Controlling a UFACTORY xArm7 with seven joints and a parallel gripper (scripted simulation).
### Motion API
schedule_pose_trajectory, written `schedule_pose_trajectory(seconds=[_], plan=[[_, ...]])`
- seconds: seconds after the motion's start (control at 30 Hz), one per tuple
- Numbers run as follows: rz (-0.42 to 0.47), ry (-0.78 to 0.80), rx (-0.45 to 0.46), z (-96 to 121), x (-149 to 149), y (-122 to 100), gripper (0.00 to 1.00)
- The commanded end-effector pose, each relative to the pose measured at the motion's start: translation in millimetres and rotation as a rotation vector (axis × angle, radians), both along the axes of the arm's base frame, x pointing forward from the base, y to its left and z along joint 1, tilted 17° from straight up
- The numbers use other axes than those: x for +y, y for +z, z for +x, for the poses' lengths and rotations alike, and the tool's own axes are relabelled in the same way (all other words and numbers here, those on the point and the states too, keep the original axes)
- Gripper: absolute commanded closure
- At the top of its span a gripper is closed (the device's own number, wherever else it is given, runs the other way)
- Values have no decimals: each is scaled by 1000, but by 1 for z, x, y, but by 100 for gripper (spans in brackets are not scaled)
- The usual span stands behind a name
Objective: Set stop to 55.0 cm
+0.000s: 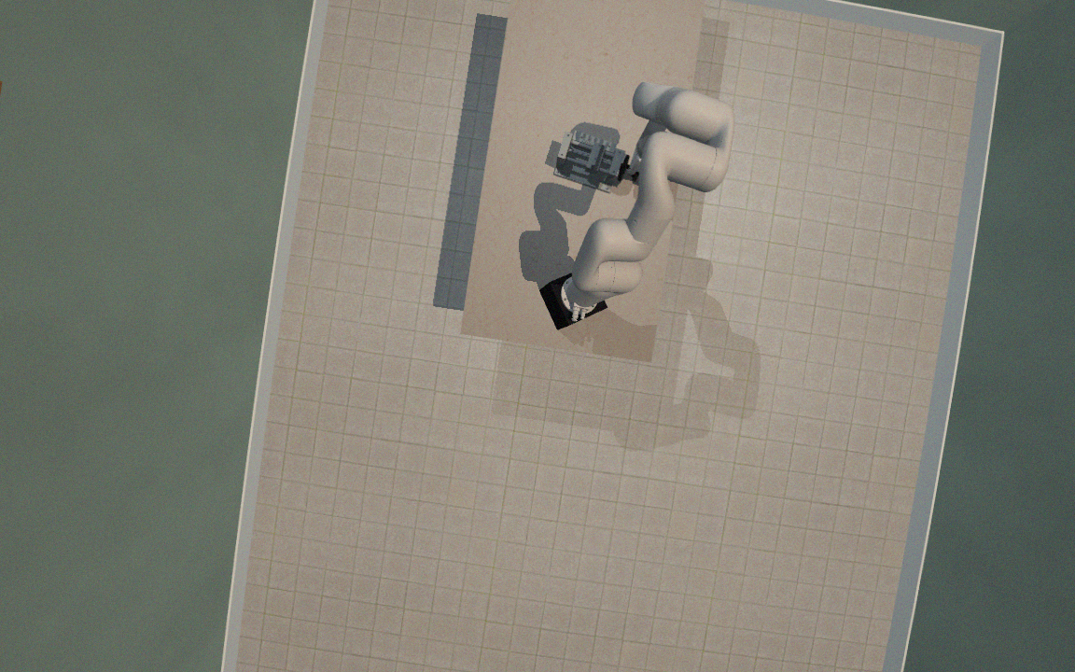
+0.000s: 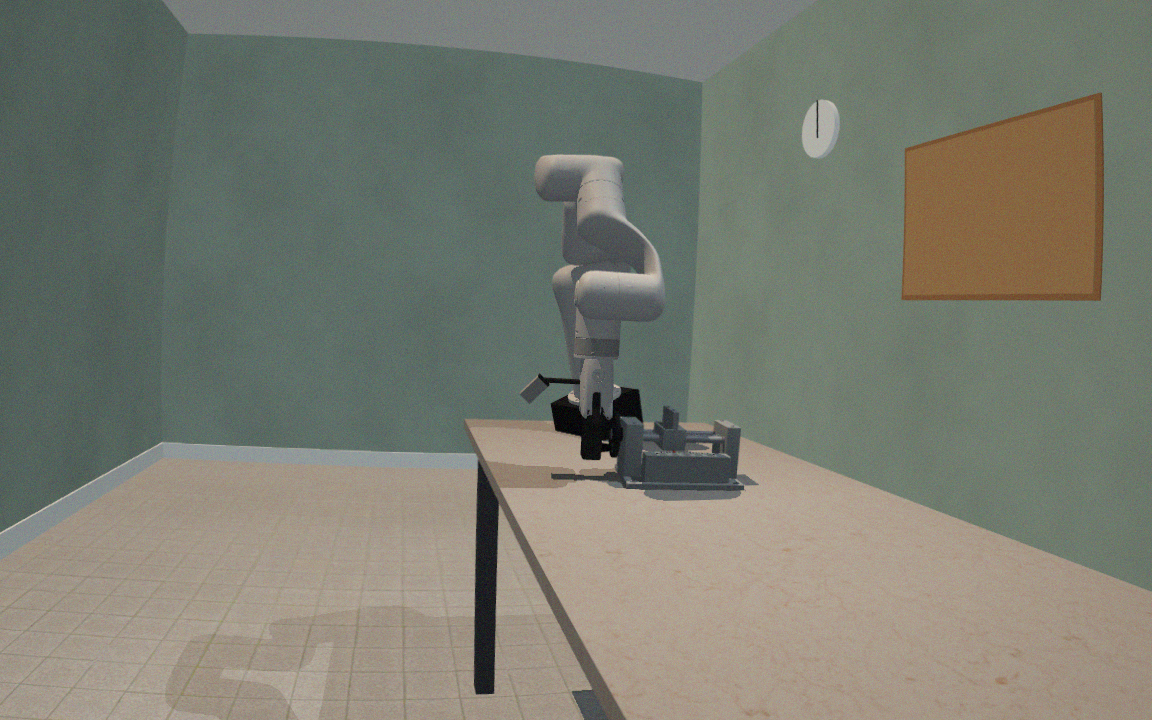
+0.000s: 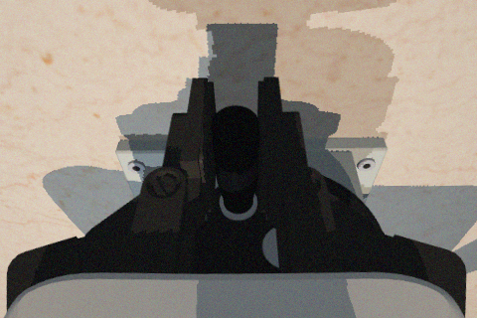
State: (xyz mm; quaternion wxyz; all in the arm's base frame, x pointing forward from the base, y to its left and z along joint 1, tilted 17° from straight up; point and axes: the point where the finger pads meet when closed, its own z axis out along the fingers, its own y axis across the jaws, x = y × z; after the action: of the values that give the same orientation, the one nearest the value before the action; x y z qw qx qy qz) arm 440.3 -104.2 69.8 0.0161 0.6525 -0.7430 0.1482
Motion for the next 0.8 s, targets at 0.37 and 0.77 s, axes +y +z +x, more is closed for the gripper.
schedule_pose_trajectory(seconds=[0.37, 0.77], plan=[[0, 0, -1, -2, 0, -2, 94], [0, 0, -1, -6, 0, -5, 94]])
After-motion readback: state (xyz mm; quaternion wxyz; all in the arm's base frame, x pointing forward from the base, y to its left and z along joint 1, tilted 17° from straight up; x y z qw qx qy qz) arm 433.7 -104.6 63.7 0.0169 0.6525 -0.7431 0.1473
